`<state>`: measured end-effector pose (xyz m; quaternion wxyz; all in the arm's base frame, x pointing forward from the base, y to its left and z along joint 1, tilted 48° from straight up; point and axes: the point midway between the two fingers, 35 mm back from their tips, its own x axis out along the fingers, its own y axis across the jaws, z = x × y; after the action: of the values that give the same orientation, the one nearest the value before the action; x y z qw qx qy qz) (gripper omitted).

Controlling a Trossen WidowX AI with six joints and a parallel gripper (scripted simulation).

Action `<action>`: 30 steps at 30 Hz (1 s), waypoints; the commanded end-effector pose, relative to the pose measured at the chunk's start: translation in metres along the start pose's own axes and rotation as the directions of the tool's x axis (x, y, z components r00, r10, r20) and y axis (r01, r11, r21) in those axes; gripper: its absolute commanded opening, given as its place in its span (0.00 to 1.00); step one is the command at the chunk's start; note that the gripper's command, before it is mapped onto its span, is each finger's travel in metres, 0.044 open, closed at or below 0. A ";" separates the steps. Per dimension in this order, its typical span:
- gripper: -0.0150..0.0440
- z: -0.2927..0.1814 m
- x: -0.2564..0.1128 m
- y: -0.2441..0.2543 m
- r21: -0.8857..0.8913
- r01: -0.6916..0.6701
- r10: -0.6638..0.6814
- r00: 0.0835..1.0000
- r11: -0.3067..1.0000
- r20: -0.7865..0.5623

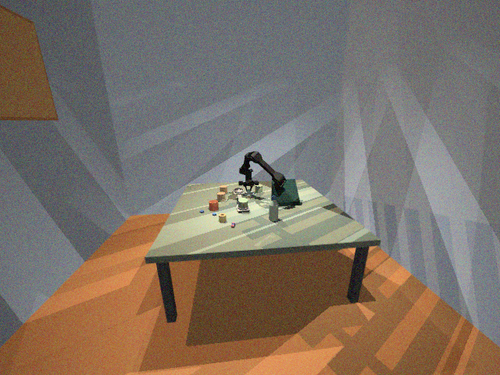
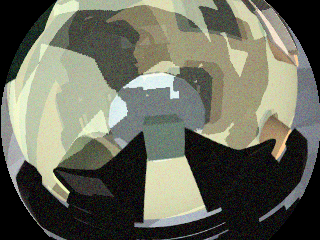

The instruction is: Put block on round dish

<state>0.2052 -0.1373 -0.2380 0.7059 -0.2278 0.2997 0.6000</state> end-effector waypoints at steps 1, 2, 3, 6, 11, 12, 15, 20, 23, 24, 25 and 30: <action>0.57 0.000 0.000 0.000 -0.001 0.001 -0.001 1.000 1.000 -0.001; 0.61 0.000 0.000 0.000 -0.001 0.001 -0.001 1.000 1.000 -0.001; 0.65 0.000 0.000 0.000 -0.001 0.001 -0.001 1.000 1.000 -0.001; 0.79 0.000 0.000 0.000 -0.001 0.001 -0.001 1.000 1.000 -0.001; 1.00 -0.003 -0.009 -0.002 0.005 0.009 -0.009 1.000 1.000 -0.021; 1.00 -0.008 -0.021 -0.005 0.012 0.019 -0.018 0.999 1.000 -0.046; 1.00 -0.004 -0.040 -0.001 0.012 0.006 -0.006 1.000 1.000 -0.018; 1.00 0.000 -0.056 0.002 0.010 -0.003 0.003 1.000 1.000 0.007; 1.00 -0.001 -0.066 0.002 0.012 -0.001 0.001 1.000 1.000 0.006; 1.00 -0.001 -0.078 0.003 0.015 0.003 -0.003 1.000 1.000 0.003; 1.00 -0.001 -0.090 0.004 0.017 0.006 -0.006 1.000 1.000 0.001; 1.00 -0.001 -0.100 0.004 0.020 0.009 -0.009 1.000 1.000 0.000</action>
<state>0.1915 -0.2023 -0.1767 0.7140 -0.2188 0.3048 0.5911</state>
